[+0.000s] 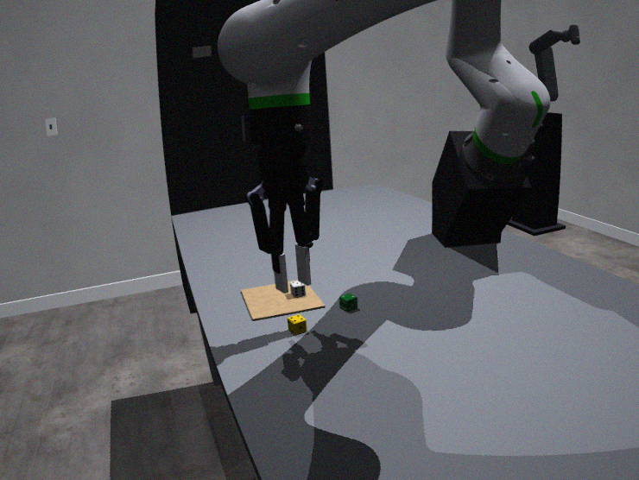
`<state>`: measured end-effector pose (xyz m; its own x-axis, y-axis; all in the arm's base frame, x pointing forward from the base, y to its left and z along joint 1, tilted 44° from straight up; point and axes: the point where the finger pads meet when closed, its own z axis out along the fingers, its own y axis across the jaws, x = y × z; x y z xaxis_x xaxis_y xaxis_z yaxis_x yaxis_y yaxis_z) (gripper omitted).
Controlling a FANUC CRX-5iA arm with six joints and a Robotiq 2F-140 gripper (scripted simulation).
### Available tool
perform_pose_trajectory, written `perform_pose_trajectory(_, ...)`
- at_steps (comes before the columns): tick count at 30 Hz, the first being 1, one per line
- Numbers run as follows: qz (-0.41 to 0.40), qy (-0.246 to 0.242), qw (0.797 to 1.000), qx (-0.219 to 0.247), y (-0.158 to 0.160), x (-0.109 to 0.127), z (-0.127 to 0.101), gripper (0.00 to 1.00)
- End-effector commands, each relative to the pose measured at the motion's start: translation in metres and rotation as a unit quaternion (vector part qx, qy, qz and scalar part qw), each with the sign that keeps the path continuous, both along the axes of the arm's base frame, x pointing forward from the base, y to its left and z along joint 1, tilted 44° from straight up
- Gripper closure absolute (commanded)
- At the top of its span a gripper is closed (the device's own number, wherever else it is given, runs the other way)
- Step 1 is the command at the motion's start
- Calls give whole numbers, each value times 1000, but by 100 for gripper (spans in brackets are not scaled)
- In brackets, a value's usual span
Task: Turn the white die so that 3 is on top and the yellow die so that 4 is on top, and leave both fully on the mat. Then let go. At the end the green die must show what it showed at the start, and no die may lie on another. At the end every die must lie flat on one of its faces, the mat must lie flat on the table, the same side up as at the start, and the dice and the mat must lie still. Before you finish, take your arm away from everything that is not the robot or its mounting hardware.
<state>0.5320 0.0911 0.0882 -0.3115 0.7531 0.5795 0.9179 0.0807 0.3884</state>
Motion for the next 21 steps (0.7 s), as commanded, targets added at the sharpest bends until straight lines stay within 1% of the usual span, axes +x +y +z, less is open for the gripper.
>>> perform_pose_trajectory(1, 0, 0, 1000, 0, 0, 0, 0, 75)
perform_pose_trajectory(21, 0, 0, 1000, 0, 2, 1, -2, 75)
